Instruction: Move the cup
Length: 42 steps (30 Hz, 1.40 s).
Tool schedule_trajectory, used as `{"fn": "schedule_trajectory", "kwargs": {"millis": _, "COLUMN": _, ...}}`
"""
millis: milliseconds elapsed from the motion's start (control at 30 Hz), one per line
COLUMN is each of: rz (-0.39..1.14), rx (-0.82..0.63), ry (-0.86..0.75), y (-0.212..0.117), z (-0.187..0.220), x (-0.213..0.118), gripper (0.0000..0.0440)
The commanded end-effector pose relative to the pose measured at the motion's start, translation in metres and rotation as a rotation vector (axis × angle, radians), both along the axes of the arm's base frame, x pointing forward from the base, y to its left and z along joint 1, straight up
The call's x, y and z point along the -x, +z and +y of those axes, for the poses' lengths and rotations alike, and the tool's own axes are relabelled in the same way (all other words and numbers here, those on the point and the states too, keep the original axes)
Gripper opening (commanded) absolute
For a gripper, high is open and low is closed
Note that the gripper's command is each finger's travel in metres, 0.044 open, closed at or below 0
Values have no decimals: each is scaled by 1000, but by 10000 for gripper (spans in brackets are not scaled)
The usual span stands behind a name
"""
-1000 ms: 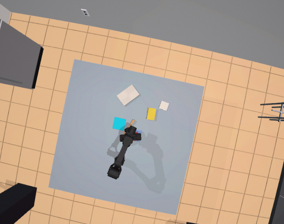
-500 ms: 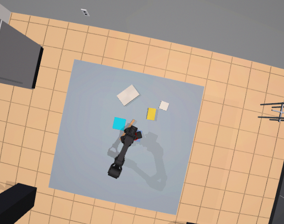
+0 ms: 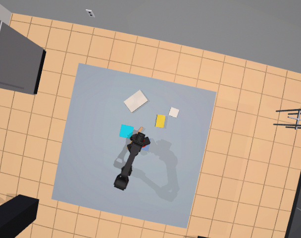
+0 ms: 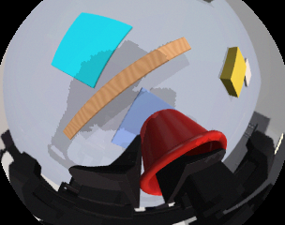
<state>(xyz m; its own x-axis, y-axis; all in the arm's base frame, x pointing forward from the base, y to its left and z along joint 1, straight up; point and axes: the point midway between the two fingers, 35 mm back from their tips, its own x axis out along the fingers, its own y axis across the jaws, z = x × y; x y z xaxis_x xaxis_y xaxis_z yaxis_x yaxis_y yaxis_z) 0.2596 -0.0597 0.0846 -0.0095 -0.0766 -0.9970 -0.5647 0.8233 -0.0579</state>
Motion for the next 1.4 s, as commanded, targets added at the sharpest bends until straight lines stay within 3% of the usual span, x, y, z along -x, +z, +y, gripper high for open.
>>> {"fn": "schedule_trajectory", "kwargs": {"millis": 0, "rz": -21, "rx": -4, "ry": 30, "y": 10, "z": 5, "x": -7, "gripper": 2}}
{"fn": "schedule_trajectory", "kwargs": {"millis": 667, "rz": -114, "rx": -13, "ry": 134, "y": 37, "z": 51, "x": -40, "gripper": 0}}
{"fn": "schedule_trajectory", "kwargs": {"millis": 1367, "rz": -179, "rx": -41, "ry": 233, "y": 24, "z": 125, "x": -63, "gripper": 0}}
